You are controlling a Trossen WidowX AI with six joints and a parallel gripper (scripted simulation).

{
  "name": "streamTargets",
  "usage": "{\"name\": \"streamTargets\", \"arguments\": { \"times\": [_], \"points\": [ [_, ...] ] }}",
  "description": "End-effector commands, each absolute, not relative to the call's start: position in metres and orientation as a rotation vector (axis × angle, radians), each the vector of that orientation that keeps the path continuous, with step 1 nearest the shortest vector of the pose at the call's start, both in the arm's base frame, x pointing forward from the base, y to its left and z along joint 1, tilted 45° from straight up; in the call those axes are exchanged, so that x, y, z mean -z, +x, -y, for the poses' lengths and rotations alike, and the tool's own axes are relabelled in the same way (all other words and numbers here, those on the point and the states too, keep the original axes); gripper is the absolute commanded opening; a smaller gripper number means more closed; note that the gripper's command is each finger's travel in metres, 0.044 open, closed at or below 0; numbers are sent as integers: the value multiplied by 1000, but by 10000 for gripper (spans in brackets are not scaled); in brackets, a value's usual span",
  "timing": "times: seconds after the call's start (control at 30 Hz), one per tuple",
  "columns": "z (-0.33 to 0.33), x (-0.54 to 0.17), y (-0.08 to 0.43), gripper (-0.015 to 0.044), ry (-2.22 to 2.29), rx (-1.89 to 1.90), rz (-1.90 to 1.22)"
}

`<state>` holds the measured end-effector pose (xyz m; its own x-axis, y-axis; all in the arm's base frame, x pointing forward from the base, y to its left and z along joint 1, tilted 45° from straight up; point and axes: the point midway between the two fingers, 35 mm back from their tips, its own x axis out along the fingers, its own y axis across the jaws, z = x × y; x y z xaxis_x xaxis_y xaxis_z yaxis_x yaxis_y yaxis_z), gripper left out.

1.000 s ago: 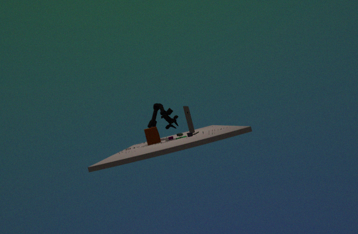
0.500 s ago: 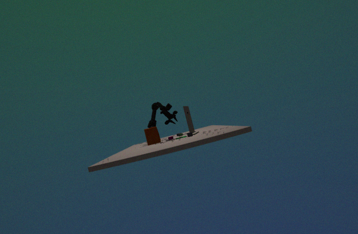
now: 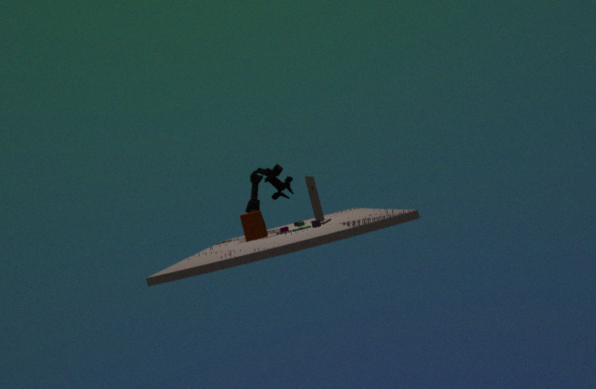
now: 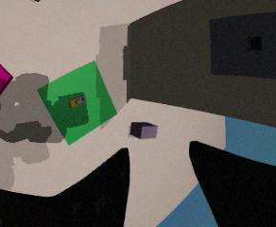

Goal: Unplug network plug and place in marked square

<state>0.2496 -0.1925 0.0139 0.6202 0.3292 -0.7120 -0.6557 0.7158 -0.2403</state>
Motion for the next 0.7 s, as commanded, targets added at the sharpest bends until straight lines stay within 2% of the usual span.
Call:
{"name": "streamTargets", "arguments": {
  "times": [0.0,0.23,0.67],
  "points": [
    [193,-17,250,261,-520,-599,-685],
    [193,-17,250,440,-520,-599,-685],
    [193,-17,250,440,-520,-599,-685]
  ]
}}
